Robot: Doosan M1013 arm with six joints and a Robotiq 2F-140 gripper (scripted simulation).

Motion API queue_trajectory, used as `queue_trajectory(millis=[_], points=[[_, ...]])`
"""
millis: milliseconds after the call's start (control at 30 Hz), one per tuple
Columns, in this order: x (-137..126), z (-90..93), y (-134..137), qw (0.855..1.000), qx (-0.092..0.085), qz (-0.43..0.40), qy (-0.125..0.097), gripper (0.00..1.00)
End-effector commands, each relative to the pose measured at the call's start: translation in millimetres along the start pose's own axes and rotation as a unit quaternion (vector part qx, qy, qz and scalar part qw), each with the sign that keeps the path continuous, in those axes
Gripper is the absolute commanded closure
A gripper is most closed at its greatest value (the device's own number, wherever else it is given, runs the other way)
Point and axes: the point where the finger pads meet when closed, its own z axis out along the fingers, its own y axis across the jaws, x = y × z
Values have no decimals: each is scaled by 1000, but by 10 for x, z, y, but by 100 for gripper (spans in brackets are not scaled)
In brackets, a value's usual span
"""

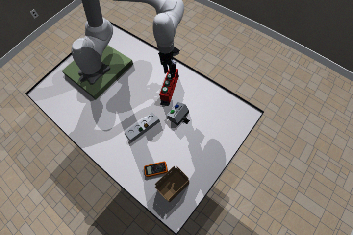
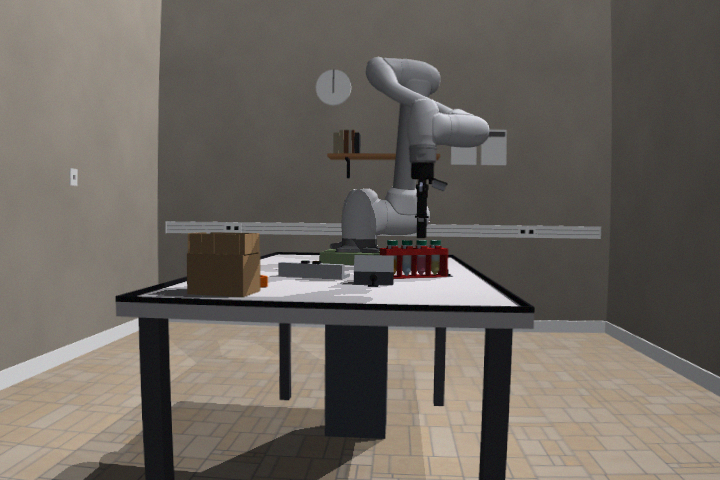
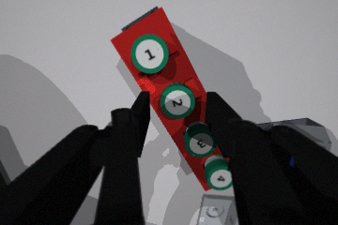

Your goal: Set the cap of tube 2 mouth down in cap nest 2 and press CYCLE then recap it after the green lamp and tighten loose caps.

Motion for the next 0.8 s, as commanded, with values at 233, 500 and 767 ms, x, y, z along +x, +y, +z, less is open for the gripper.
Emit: queue_trajectory(millis=[233,500,767], points=[[5,98,4,1000,0,0,1,59],[5,138,4,1000,0,0,1,59],[5,168,4,1000,0,0,1,59]])
